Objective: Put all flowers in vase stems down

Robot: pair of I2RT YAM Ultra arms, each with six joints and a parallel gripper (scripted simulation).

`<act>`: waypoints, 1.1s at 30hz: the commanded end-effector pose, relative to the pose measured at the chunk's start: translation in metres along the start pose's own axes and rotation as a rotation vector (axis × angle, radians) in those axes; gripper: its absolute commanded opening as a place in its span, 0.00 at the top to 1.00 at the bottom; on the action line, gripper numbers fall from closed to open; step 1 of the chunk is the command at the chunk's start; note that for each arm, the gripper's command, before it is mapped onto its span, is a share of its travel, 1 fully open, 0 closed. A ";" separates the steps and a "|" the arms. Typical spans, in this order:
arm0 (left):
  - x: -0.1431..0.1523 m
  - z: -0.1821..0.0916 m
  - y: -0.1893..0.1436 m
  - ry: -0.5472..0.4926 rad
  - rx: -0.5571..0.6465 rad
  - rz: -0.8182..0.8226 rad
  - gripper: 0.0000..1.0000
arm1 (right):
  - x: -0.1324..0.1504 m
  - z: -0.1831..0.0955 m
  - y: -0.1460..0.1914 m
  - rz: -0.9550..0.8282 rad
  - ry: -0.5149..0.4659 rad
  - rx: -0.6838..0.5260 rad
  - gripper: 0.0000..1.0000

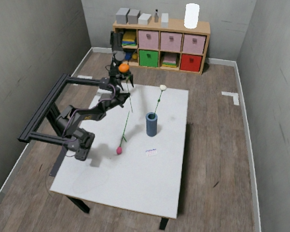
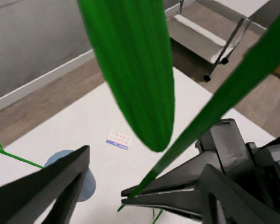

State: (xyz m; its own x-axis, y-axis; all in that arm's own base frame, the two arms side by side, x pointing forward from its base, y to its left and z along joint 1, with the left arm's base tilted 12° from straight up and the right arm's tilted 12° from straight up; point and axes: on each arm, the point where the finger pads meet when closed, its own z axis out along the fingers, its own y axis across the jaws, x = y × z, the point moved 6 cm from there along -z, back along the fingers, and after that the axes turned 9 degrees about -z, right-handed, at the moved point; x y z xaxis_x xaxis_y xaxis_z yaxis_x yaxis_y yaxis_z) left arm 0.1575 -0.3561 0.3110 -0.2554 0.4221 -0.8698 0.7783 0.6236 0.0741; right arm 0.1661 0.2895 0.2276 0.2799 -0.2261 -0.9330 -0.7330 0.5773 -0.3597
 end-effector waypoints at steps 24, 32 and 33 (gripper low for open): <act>-0.007 -0.011 -0.001 -0.031 0.020 0.002 0.88 | -0.009 0.001 -0.003 0.016 -0.038 0.003 1.00; -0.004 -0.012 -0.002 -0.030 0.025 -0.001 1.00 | -0.008 0.001 -0.002 0.015 -0.035 0.000 1.00; -0.006 -0.010 -0.003 -0.029 0.025 -0.001 1.00 | -0.007 0.001 -0.002 0.015 -0.034 0.000 1.00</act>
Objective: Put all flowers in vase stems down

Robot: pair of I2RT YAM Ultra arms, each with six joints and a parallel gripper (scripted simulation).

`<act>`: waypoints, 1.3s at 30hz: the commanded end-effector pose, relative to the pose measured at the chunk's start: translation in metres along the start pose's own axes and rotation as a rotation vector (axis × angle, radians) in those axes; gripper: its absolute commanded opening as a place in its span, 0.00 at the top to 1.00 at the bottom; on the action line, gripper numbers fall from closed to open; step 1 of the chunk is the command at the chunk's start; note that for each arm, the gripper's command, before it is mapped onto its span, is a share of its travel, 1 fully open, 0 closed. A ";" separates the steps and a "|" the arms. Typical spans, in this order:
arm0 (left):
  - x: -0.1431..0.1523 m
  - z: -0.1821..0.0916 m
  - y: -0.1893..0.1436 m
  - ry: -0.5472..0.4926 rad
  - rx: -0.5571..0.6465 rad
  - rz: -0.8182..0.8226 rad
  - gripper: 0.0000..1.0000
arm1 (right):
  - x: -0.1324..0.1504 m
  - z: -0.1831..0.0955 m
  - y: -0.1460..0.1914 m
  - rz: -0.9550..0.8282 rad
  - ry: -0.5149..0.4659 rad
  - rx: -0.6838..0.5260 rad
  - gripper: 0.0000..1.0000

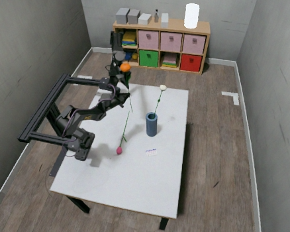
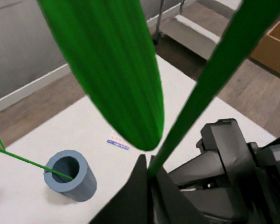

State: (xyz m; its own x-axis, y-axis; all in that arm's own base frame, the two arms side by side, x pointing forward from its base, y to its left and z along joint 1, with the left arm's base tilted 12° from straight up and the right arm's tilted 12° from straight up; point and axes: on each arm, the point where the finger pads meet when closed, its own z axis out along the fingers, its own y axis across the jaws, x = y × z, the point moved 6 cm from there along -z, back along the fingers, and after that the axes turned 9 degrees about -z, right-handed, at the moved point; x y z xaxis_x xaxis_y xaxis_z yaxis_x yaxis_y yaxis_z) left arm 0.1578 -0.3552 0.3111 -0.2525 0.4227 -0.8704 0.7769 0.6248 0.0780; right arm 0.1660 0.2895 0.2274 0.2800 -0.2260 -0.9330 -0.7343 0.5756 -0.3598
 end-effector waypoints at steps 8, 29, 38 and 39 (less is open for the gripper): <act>-0.002 -0.012 -0.006 -0.021 0.034 -0.001 1.00 | -0.005 0.001 -0.004 0.014 -0.027 0.010 1.00; -0.003 -0.013 -0.006 -0.022 0.034 -0.001 1.00 | -0.003 -0.004 -0.001 0.012 -0.025 0.001 0.70; -0.003 -0.013 -0.006 -0.022 0.034 -0.001 1.00 | -0.002 -0.019 0.001 0.008 -0.012 -0.004 0.70; -0.003 -0.013 -0.006 -0.022 0.034 -0.001 1.00 | -0.002 -0.023 0.001 0.007 -0.012 -0.004 0.70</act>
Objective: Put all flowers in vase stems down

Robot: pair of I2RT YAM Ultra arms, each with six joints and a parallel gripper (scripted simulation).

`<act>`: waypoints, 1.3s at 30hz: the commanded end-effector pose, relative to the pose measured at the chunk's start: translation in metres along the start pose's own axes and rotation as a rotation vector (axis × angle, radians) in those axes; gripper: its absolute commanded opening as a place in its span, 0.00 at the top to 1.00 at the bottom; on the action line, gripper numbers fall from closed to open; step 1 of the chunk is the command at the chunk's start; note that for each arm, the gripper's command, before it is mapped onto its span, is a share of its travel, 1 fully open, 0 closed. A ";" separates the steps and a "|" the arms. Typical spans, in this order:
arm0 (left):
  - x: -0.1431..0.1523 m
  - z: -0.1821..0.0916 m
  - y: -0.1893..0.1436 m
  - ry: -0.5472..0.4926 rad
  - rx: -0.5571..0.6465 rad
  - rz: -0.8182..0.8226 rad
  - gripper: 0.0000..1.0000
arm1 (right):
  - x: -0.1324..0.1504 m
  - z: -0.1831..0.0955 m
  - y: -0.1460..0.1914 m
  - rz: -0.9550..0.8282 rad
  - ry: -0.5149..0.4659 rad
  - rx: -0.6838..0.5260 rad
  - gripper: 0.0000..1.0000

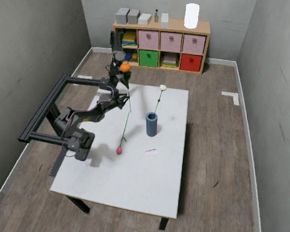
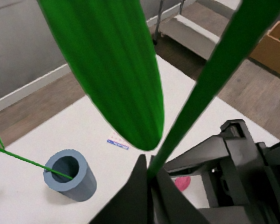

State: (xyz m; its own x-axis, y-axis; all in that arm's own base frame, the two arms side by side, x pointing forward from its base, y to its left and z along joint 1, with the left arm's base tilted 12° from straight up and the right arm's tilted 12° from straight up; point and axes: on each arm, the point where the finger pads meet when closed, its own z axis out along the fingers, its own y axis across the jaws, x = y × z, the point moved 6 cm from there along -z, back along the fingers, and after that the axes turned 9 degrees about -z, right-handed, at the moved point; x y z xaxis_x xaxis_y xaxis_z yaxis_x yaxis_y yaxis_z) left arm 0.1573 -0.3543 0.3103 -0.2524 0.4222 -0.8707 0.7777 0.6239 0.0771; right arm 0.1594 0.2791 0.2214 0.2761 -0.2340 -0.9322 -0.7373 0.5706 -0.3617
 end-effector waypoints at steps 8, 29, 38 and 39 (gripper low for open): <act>-0.004 -0.012 -0.006 -0.021 0.032 -0.001 1.00 | -0.007 -0.053 -0.001 0.004 -0.021 0.002 0.70; -0.004 -0.012 -0.006 -0.021 0.032 -0.001 1.00 | -0.014 -0.097 -0.005 0.023 -0.061 0.018 0.70; -0.004 -0.012 -0.006 -0.021 0.032 -0.001 1.00 | -0.012 -0.090 -0.005 0.017 -0.047 0.016 0.70; -0.003 -0.013 -0.006 -0.021 0.031 -0.001 1.00 | -0.012 -0.090 -0.004 0.016 -0.048 0.011 0.70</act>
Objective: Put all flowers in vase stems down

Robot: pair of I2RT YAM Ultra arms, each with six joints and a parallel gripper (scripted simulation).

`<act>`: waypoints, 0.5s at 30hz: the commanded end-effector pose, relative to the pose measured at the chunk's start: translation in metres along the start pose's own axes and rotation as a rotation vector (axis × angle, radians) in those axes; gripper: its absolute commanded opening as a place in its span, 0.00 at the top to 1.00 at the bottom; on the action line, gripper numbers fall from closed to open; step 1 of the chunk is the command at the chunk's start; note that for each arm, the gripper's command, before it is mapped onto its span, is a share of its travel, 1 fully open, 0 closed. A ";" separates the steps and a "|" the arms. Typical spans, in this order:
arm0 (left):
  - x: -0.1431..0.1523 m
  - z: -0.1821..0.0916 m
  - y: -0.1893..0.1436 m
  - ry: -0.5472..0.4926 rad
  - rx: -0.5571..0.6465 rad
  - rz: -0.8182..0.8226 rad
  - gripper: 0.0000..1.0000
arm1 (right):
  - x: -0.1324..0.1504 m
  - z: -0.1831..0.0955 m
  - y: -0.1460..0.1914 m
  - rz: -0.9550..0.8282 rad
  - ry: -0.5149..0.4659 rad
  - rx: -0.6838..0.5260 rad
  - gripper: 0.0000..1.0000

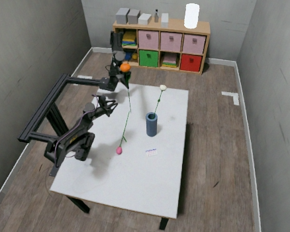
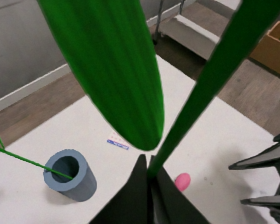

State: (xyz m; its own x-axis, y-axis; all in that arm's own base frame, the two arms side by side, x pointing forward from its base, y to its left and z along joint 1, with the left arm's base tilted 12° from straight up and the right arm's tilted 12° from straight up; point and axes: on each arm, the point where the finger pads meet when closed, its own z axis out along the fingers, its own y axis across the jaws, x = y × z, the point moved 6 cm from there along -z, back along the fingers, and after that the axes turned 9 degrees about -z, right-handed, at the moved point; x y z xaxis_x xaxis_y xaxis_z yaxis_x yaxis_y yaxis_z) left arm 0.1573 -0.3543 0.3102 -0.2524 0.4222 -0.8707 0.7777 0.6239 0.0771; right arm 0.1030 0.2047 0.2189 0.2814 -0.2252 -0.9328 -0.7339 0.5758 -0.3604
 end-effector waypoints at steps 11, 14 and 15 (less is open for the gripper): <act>-0.006 -0.012 -0.006 -0.032 0.029 -0.007 1.00 | -0.017 0.004 -0.004 0.016 -0.028 -0.002 0.70; -0.006 -0.013 -0.004 -0.038 0.027 -0.011 1.00 | -0.019 0.004 -0.004 0.017 -0.024 -0.007 0.70; -0.005 -0.013 -0.003 -0.038 0.027 -0.011 1.00 | -0.021 0.005 -0.004 0.019 -0.026 -0.007 0.70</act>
State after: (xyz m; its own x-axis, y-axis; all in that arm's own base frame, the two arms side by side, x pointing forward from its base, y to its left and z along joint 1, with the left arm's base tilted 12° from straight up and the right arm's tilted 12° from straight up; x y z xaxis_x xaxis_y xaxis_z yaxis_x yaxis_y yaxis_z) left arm 0.1562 -0.3534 0.3078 -0.2530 0.4270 -0.8681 0.7790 0.6220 0.0790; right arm 0.1033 0.2062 0.2229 0.2808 -0.2277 -0.9324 -0.7348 0.5740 -0.3615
